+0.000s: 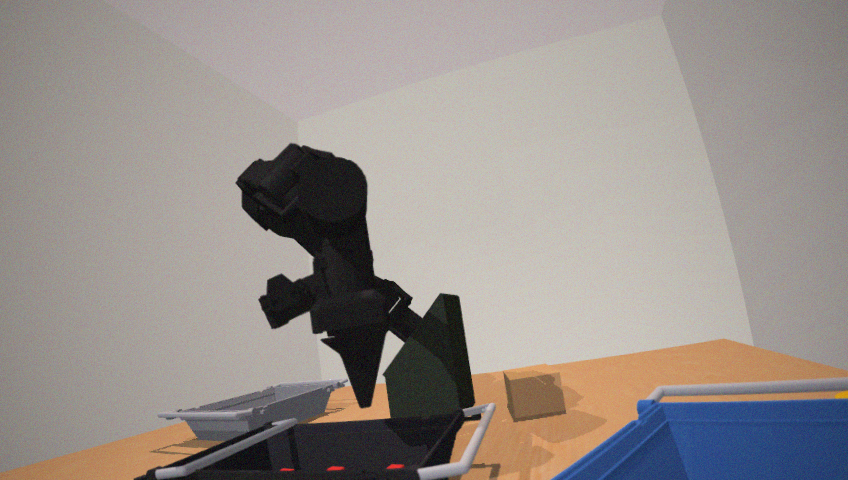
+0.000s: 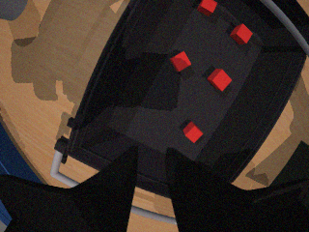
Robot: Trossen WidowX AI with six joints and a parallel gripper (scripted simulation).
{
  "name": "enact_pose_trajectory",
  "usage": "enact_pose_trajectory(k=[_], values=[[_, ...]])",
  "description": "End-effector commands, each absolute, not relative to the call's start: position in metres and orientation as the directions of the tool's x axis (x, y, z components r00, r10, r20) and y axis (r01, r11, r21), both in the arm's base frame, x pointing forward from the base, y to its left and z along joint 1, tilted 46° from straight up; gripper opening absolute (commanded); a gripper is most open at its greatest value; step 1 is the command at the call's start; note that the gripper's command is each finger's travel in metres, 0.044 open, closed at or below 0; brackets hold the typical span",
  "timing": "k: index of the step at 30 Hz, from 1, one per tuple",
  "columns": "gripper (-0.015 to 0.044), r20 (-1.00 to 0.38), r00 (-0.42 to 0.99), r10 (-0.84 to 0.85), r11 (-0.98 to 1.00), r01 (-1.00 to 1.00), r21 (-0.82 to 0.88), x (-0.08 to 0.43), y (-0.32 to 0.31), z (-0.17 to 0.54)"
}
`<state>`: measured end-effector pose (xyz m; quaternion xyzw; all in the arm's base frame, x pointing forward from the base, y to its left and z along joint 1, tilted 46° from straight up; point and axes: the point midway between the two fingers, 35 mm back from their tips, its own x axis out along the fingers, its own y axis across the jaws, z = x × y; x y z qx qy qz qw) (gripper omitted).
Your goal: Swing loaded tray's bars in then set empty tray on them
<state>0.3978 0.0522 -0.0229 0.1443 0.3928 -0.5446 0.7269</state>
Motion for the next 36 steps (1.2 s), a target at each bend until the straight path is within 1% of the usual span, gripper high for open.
enact_pose_trajectory(k=[1, 5, 7, 18, 29, 36], values=[[0.0087, -0.722, 0.082, -0.687, 0.688, 0.394, -0.61, 0.383, 0.1, -0.072], [0.0087, -0.713, 0.079, -0.697, 0.717, 0.071, -0.693, 0.373, 0.119, -0.094], [0.0087, -0.71, 0.079, -0.699, 0.712, -0.015, -0.702, 0.37, 0.123, -0.099], [0.0087, -0.71, 0.079, -0.699, 0.712, -0.016, -0.702, 0.371, 0.121, -0.101], [0.0087, -0.708, 0.079, -0.701, 0.71, -0.016, -0.704, 0.375, 0.083, -0.139], [0.0087, -0.708, 0.079, -0.702, 0.709, -0.016, -0.705, 0.375, 0.083, -0.135]])
